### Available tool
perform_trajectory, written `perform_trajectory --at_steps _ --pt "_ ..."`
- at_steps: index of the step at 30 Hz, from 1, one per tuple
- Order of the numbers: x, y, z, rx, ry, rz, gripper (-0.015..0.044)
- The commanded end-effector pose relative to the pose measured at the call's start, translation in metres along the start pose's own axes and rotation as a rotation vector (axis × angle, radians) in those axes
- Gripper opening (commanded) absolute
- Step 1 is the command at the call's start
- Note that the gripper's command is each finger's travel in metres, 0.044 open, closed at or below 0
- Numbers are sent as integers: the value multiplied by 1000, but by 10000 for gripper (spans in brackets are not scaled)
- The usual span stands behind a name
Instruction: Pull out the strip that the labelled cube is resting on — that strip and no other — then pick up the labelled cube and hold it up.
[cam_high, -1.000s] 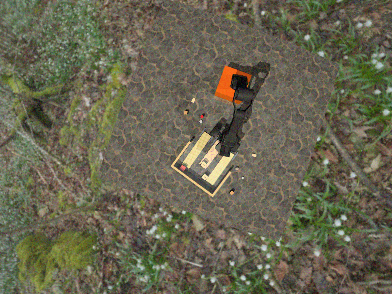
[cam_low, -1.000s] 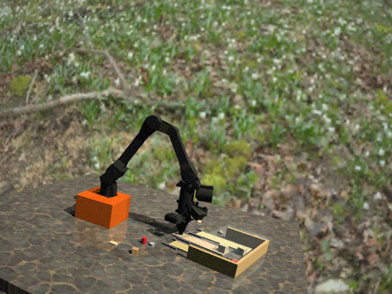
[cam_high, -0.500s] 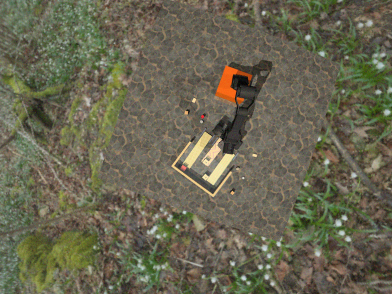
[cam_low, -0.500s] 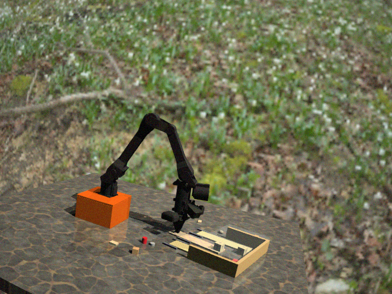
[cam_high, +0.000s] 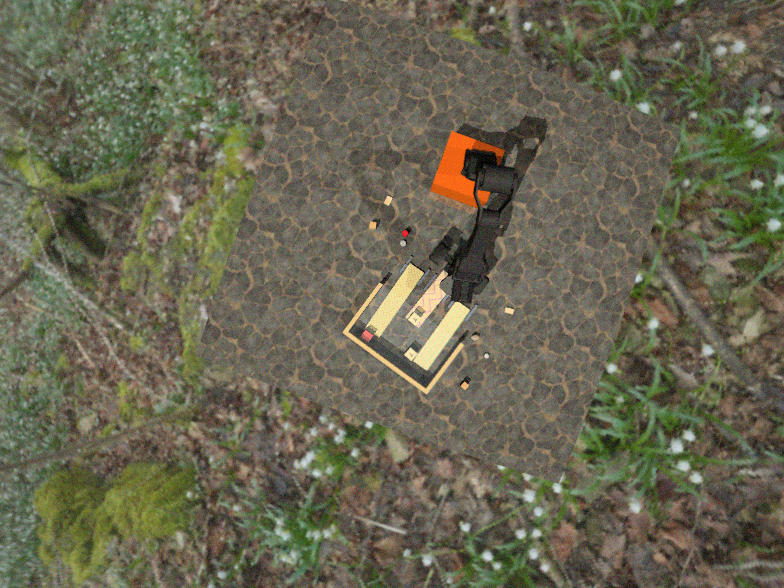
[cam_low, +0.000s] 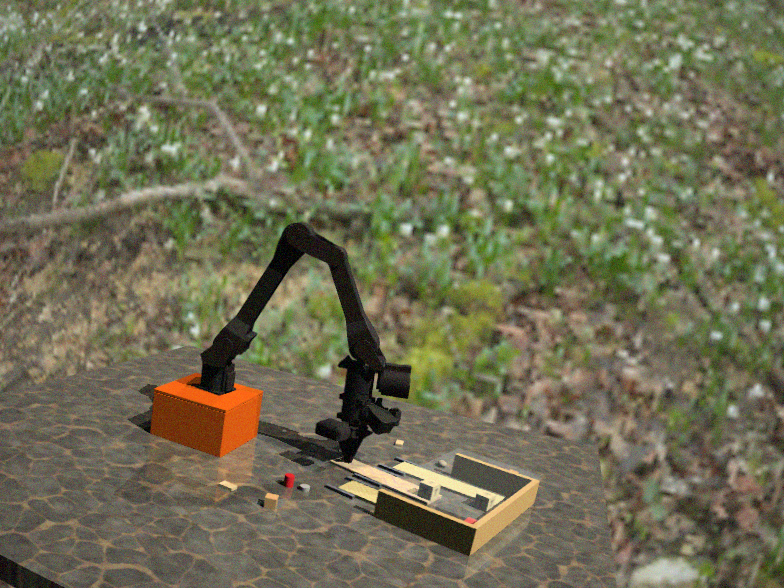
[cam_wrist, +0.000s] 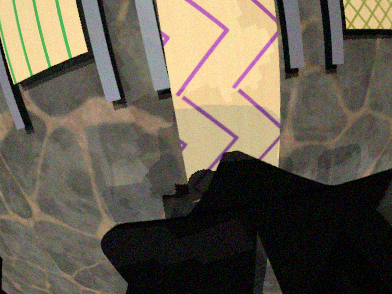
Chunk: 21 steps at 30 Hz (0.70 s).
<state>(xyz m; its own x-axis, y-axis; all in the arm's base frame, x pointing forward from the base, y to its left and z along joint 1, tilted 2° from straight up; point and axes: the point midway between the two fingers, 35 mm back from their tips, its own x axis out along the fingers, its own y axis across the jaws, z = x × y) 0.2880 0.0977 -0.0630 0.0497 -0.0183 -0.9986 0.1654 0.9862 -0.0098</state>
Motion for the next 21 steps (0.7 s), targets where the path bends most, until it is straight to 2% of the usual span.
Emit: perform_trajectory --at_steps 1,21 --pt "6 -2 -17 -3 36 -7 0" --pt "6 -2 -42 -3 38 -7 0"
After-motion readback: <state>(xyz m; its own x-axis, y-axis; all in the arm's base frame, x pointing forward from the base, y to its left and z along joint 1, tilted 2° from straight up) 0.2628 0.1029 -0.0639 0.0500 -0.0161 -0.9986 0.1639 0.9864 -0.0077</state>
